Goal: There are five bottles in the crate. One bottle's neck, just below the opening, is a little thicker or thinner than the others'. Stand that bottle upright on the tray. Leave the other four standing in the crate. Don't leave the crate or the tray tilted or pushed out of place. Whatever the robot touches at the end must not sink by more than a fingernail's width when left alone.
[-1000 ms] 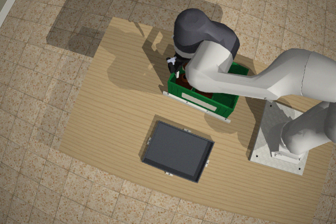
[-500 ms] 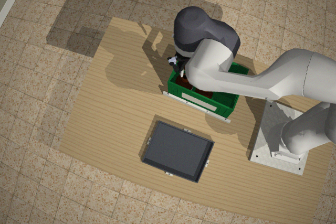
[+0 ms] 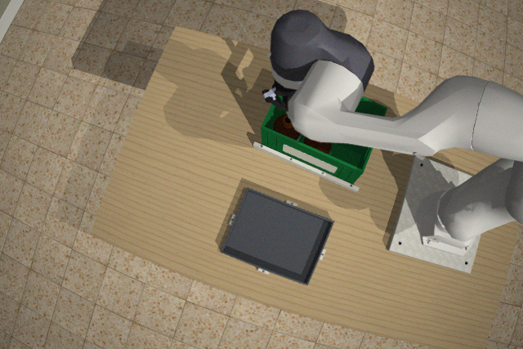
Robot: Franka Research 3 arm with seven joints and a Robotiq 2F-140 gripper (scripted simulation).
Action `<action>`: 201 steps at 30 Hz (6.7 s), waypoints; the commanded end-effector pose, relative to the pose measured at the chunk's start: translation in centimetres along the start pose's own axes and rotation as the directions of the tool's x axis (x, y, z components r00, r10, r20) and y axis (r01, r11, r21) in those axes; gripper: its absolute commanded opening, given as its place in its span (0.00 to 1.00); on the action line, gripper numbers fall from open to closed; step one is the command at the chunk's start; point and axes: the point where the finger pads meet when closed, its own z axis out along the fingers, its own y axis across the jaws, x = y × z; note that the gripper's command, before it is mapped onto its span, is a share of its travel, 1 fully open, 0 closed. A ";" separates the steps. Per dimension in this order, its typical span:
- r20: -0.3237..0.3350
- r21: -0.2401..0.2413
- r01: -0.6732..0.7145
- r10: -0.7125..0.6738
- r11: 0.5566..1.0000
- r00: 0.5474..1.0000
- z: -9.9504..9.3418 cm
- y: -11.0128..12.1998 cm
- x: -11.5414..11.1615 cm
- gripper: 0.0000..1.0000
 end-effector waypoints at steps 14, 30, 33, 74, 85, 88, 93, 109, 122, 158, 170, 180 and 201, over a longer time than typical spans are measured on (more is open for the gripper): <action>-0.001 -0.003 0.003 -0.003 1.000 1.000 -0.2 0.0 0.0 0.10; 0.007 0.016 0.000 0.000 1.000 1.000 -0.9 -13.4 3.5 0.10; 0.003 0.007 0.001 -0.001 1.000 1.000 -0.5 -16.3 5.0 0.10; -0.001 -0.003 0.003 -0.003 1.000 1.000 -0.1 -18.0 6.1 0.44; -0.001 -0.003 0.003 -0.003 1.000 1.000 -0.1 -18.0 6.1 0.44; -0.001 -0.003 0.003 -0.003 1.000 1.000 0.0 -18.0 6.1 0.44; -0.001 -0.003 0.003 -0.003 1.000 1.000 0.2 -18.0 6.1 0.44; -0.001 -0.003 0.003 -0.003 1.000 1.000 1.7 -18.0 6.1 0.44; -0.001 -0.003 0.003 -0.003 1.000 1.000 3.2 -18.0 6.1 0.44; -0.001 -0.003 0.003 -0.003 1.000 1.000 4.3 -18.0 6.1 0.44; -0.001 -0.003 0.003 -0.003 1.000 1.000 4.3 -18.0 6.1 0.44; -0.001 -0.003 0.003 -0.003 1.000 1.000 4.3 -18.0 6.1 0.44; -0.001 -0.003 0.003 -0.003 1.000 1.000 4.3 -17.9 6.2 0.44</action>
